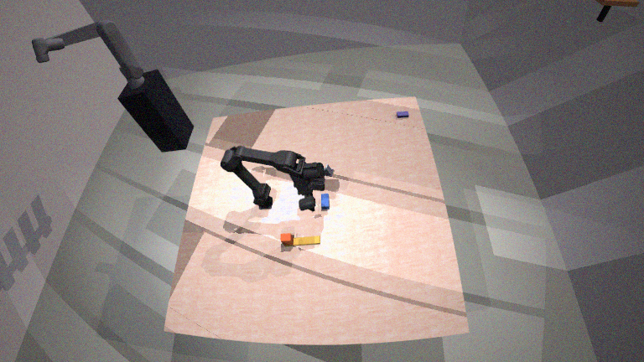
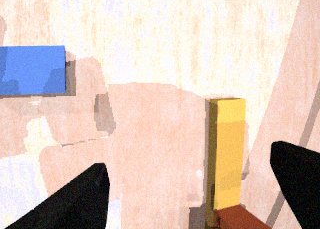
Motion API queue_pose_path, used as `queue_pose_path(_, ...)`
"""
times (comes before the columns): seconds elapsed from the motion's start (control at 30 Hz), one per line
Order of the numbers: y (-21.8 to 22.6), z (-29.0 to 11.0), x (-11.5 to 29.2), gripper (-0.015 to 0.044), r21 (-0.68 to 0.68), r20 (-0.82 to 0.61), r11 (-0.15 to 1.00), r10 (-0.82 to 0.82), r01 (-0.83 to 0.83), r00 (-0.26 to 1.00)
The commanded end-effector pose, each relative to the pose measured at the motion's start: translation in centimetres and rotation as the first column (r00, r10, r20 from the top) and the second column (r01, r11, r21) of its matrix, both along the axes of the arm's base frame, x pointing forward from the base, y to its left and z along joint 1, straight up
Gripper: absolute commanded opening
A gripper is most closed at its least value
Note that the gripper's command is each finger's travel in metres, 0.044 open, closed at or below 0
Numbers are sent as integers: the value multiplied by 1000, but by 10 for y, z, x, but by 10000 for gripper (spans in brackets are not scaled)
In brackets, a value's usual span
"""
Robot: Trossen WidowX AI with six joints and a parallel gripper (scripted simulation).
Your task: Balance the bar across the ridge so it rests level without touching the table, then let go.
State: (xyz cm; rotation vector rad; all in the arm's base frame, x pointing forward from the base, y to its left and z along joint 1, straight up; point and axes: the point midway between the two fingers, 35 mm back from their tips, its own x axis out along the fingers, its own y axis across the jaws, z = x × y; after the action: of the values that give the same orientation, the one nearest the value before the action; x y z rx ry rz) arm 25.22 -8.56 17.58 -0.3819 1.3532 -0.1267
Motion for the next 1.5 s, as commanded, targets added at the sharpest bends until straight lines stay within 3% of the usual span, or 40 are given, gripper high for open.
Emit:
queue_pose_path(0.0,-13,0,-3,315,25,-36,1000,-7,8,999)
queue_pose_path(0.77,-80,0,-32,315,165,-166,982,-62,90,984)
queue_pose_path(1.47,-121,-11,-60,315,289,-198,945,-95,151,976)
